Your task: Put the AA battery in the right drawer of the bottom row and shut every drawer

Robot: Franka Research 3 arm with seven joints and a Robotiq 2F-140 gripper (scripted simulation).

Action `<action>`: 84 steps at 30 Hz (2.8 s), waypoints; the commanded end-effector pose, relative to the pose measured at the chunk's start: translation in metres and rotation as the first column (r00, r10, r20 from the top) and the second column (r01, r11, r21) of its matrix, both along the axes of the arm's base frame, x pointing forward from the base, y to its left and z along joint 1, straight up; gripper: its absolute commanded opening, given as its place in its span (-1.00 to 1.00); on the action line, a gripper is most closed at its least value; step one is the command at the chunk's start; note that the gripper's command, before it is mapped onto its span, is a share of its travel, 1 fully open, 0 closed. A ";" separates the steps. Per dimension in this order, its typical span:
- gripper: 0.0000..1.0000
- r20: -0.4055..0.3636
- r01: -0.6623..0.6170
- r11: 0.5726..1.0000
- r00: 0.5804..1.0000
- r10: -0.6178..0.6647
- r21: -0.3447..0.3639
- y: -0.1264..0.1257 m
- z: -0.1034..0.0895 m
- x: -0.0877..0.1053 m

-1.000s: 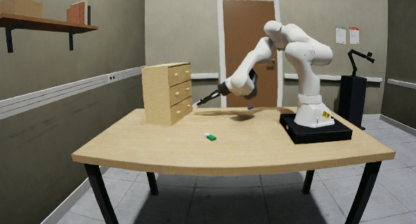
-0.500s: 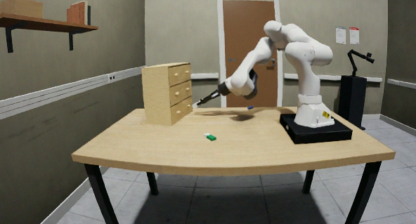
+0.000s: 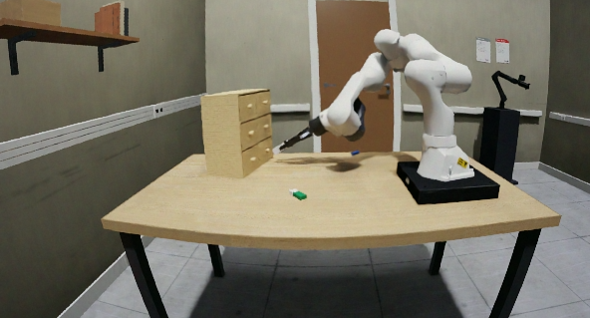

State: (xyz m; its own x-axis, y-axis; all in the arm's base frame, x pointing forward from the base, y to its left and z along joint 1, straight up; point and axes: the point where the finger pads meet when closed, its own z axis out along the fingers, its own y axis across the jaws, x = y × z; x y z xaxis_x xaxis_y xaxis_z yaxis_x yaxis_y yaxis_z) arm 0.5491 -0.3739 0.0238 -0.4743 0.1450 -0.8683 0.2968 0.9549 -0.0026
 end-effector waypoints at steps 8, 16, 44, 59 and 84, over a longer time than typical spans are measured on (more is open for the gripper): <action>-0.44 -0.001 0.001 1.000 1.000 -0.001 -0.002 -0.001 -0.001 -0.001; -0.44 -0.001 0.001 1.000 1.000 -0.001 -0.002 -0.001 -0.001 -0.001; -0.44 -0.001 0.001 1.000 1.000 -0.001 -0.002 -0.007 -0.001 0.016; -0.44 -0.001 0.001 1.000 1.000 -0.001 -0.002 -0.012 -0.001 0.032; -0.44 -0.001 0.001 1.000 1.000 -0.001 -0.002 -0.012 -0.001 0.033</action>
